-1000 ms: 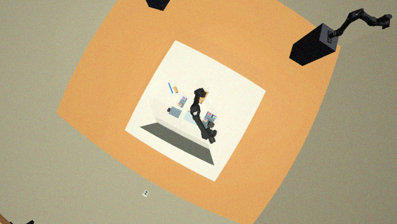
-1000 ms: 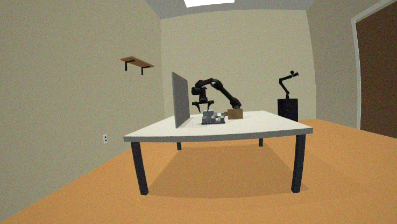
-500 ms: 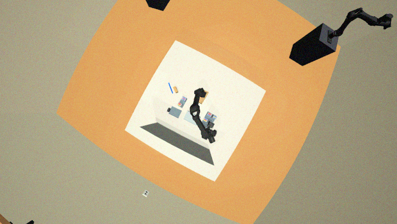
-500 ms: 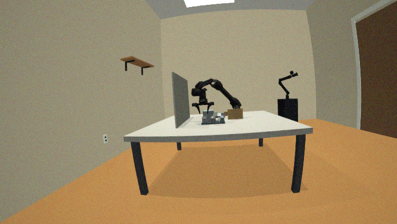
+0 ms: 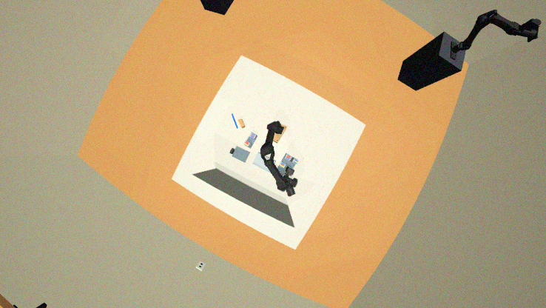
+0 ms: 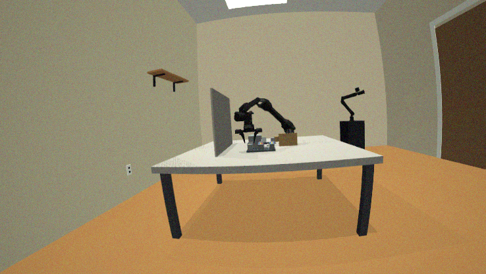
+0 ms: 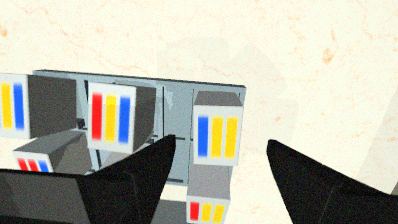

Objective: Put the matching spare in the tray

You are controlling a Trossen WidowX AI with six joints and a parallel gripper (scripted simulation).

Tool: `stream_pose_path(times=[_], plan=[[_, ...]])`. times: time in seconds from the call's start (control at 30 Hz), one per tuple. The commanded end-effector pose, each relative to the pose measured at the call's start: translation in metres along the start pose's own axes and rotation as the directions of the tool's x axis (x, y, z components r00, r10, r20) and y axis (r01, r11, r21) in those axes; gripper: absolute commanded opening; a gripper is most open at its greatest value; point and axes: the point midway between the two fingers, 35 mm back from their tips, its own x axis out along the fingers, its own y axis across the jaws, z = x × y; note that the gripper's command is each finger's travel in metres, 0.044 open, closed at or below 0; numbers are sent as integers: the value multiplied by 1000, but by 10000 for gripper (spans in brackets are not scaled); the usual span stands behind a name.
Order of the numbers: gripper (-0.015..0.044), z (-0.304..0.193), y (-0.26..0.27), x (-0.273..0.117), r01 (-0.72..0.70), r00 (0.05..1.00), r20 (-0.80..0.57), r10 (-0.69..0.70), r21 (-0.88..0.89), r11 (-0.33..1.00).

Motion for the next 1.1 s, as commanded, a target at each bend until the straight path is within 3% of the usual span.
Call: stream_pose_path(times=[0.0,1.07], plan=[[300,-1,0,10,-1,1000,-7,1,-7,1000],[300,-3,2,45,-1,1000,-9,1,-7,1000]])
